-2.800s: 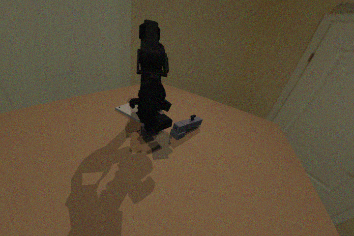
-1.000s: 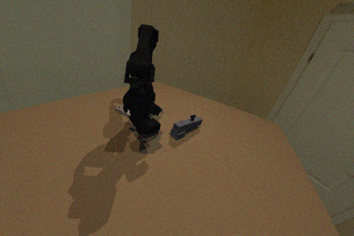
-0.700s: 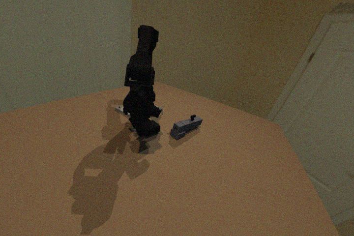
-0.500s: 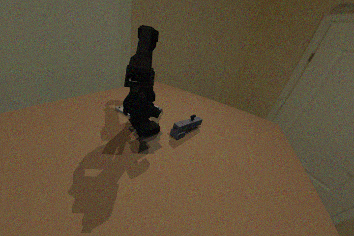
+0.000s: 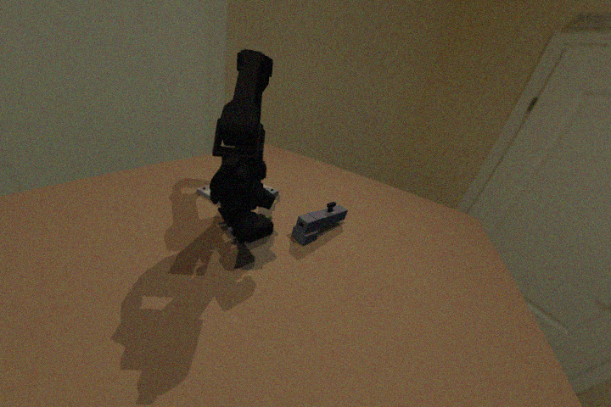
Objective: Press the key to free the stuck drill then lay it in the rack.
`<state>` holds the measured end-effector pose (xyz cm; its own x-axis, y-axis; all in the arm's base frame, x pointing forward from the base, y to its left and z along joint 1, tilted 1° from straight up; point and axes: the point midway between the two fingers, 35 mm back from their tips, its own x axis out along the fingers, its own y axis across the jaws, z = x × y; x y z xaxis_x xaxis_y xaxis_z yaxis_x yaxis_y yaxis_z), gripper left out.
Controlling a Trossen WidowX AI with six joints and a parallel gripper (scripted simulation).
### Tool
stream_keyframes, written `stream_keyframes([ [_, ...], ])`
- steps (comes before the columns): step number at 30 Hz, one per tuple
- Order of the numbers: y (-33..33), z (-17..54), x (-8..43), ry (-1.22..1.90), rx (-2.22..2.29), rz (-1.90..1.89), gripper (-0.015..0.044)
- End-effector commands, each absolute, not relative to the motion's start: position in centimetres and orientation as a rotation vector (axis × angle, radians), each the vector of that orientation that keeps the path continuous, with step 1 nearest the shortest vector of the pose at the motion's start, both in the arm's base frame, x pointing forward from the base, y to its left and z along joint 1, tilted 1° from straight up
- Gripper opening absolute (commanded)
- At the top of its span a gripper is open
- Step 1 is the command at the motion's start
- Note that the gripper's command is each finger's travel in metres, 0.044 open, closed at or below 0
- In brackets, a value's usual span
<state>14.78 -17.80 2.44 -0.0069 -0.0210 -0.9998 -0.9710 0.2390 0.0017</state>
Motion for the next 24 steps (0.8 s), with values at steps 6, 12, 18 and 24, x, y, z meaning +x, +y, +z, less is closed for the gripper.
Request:
stream_keyframes([
  [6,-17.8,2.5,14.8,1.332,-1.042,1.023,0.0367],
  [12,-17.8,3.7,14.8,1.332,-1.039,1.027,0.044],
  [18,-17.6,6.2,14.7,1.333,-1.036,1.031,0.044],
  [24,-17.6,8.5,14.8,1.332,-1.036,1.031,0.044],
])
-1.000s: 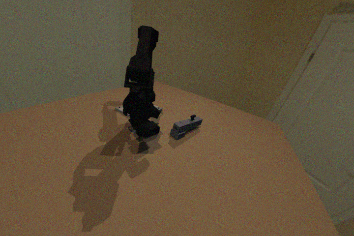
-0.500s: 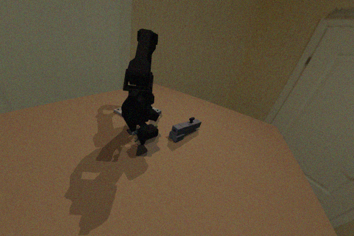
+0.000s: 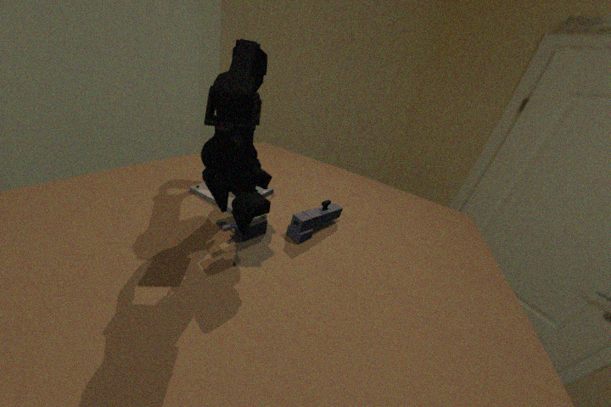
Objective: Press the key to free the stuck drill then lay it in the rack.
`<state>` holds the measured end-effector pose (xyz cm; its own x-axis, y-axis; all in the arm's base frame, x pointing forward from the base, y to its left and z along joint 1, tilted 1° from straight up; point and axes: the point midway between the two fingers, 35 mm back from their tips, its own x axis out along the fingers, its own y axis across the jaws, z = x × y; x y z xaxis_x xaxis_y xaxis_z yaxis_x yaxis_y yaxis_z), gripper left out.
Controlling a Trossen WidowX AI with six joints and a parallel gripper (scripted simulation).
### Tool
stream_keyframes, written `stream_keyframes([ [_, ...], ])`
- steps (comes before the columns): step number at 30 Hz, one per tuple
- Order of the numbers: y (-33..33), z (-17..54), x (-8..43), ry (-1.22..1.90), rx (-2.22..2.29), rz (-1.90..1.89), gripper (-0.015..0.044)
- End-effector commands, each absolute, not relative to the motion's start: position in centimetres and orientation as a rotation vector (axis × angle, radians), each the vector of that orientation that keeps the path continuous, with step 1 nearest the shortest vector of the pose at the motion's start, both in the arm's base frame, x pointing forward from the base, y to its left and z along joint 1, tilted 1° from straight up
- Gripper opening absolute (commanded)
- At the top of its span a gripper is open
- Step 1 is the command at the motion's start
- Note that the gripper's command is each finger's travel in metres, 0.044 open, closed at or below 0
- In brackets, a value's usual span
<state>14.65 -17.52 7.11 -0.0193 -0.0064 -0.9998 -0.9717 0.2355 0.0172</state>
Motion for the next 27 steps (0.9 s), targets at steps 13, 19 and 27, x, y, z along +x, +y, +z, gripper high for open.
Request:
stream_keyframes([
  [13,-21.8,12.8,19.0,1.374,-1.217,0.749,0.044],
  [19,-25.2,18.2,22.8,1.372,-1.313,0.361,0.044],
  [27,-27.9,28.1,27.7,1.201,-1.436,-0.135,0.044],
])
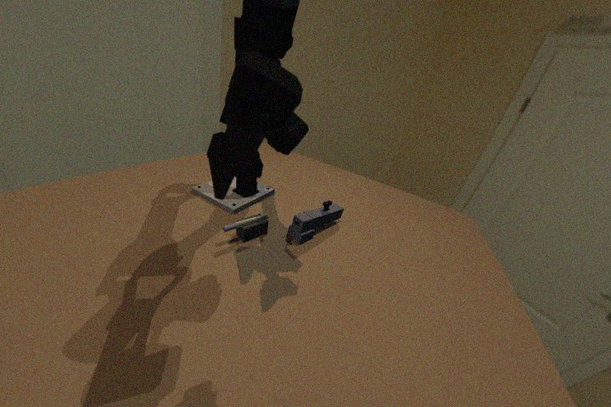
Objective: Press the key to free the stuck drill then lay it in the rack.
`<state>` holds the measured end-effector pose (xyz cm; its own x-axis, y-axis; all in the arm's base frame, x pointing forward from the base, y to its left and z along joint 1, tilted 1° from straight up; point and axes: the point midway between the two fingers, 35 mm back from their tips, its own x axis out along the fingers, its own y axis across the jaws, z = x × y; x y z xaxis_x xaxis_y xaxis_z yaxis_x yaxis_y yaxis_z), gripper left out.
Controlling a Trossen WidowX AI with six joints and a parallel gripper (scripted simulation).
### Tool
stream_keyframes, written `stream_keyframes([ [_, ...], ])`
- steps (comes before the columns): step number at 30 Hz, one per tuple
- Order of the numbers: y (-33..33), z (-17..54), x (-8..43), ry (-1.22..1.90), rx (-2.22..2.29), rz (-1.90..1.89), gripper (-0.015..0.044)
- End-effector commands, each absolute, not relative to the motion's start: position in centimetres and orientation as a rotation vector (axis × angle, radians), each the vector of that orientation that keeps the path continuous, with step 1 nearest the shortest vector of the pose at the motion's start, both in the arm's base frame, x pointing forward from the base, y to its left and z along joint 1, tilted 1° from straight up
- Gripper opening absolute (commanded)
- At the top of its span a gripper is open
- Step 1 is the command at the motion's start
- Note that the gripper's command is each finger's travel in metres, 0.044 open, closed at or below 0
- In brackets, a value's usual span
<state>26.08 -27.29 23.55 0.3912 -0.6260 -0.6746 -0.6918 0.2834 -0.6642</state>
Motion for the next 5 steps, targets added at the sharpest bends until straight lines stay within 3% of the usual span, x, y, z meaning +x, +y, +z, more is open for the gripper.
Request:
stream_keyframes([
  [1,-28.1,29.7,28.0,1.17,-1.448,-0.203,0.044],
  [5,-28.3,36.6,29.0,1.022,-1.471,-0.476,0.044],
])
